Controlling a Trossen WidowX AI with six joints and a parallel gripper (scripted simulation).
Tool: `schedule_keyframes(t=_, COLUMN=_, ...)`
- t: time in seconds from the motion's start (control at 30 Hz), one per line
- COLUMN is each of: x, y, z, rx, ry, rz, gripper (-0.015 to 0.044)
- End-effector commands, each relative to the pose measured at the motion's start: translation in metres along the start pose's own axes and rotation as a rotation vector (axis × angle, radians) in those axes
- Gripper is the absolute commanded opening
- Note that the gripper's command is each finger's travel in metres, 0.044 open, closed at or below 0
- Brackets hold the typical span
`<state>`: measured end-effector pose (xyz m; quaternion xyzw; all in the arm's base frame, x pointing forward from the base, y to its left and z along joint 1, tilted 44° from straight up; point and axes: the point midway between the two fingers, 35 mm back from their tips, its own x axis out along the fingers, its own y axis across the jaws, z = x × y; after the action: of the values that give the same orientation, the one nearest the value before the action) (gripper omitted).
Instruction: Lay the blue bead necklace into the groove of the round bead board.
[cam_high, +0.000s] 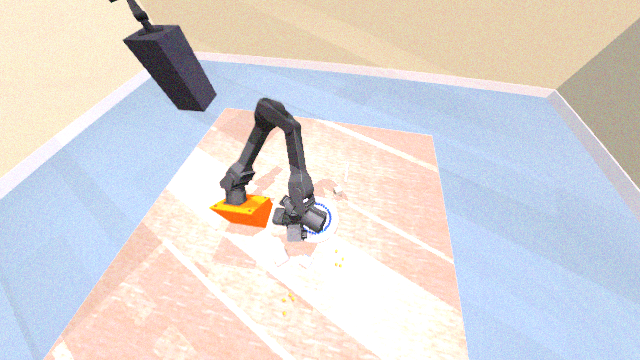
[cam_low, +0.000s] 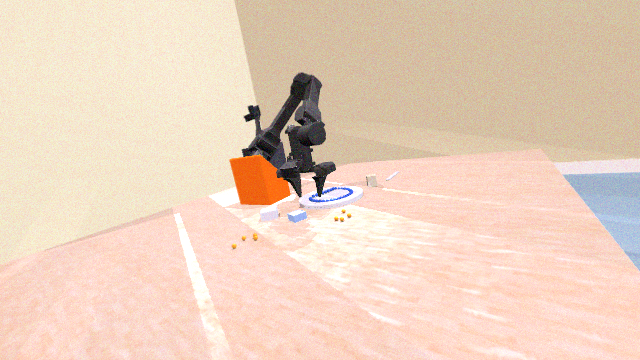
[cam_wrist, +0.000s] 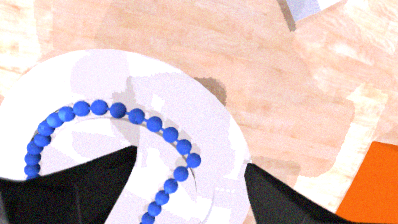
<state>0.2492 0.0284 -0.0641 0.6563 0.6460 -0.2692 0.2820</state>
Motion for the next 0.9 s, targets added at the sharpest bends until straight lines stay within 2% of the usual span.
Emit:
schedule_keyframes(t=0.0, x=-0.0015, y=0.0003, z=0.0001, rx=-0.001, ry=-0.001, rz=0.000, gripper=0.0440)
schedule_keyframes(t=0.63, x=-0.0035, y=0.0003, z=0.0001, rx=0.000, ry=-0.002, rz=0.000, gripper=0.0440)
schedule_keyframes(t=0.7, x=-0.0043, y=0.0005, z=-0.0002, rx=-0.062, ry=-0.002, rz=0.000, gripper=0.0387)
schedule_keyframes(t=0.87, x=-0.0100, y=0.0019, z=-0.0019, rx=-0.520, ry=-0.002, rz=0.000, gripper=0.0256)
